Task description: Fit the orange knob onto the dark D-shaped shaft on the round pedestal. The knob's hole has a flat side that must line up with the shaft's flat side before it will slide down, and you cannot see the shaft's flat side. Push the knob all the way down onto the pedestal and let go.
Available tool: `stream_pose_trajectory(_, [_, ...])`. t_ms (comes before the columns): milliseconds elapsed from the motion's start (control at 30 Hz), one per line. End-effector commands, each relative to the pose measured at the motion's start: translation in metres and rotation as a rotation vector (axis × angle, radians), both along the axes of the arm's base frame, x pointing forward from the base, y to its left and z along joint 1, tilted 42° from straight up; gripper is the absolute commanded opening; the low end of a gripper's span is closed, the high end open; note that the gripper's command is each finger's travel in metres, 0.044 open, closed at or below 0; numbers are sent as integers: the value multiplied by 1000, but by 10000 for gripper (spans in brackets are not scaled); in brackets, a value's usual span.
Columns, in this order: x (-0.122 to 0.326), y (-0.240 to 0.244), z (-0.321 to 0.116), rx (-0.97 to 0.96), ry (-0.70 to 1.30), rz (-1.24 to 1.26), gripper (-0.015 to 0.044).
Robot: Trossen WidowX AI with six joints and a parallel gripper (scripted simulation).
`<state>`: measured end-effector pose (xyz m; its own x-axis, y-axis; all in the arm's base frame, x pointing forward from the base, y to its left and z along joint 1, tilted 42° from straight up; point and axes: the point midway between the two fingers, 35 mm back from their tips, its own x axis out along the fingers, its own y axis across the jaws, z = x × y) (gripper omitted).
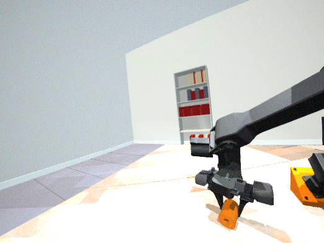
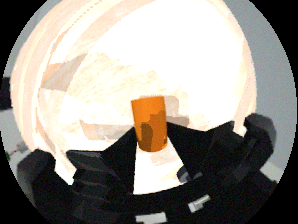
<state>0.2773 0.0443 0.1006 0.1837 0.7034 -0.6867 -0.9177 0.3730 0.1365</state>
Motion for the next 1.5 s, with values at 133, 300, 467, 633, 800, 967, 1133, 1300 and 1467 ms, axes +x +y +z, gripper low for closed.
stream_pose_trajectory(133, [2,1,9,-121,42,18,179])
stream_pose_trajectory(300, [3,3,15,-200,74,29,179])
stream_pose_trajectory(467, [5,4,20,-280,106,41,179])
stream_pose_trajectory(633, [6,7,25,-358,138,52,179])
stream_pose_trajectory(800, [8,9,30,-437,169,64,179])
stream_pose_trajectory(967, [9,12,35,-516,201,75,179])
stream_pose_trajectory(1133, [11,15,39,-595,233,87,179])
stream_pose_trajectory(1300, [13,19,43,-673,264,98,179])
stream_pose_trajectory(1467, [15,23,47,-752,296,109,179])
